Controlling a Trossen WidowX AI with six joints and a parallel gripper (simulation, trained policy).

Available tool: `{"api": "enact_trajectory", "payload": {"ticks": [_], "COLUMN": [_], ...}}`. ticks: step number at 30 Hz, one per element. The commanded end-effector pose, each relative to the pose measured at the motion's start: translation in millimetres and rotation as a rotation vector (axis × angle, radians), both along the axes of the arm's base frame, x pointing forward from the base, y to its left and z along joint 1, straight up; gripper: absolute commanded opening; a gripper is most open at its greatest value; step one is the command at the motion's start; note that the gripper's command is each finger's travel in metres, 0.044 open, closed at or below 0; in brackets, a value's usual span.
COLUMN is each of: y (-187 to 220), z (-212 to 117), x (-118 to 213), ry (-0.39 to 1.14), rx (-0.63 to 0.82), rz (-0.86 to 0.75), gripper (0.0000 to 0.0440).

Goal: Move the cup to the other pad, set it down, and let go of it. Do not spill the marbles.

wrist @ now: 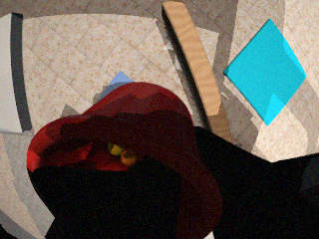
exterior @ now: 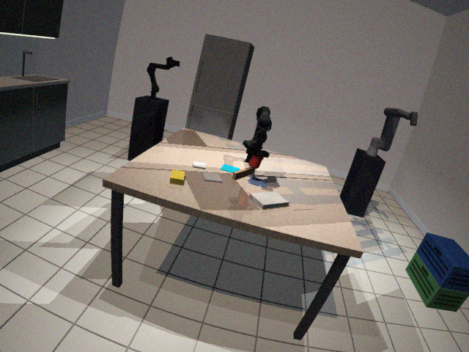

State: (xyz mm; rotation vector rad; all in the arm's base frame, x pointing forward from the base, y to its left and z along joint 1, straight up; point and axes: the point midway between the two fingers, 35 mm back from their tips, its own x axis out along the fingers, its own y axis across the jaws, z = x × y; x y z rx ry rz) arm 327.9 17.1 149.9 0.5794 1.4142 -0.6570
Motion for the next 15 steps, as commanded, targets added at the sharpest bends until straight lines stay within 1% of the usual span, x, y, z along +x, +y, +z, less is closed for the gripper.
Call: {"api": "enact_trajectory", "payload": {"ticks": [1,15], "y": [-8.7,-49.3], "z": [5.4,13.3], "x": [0.5,-2.9], "ry": [-0.02,-0.085], "rx": [0.003,-0.005], "rz": [-0.03,-0.121], "gripper": [0.0,0.0]}}
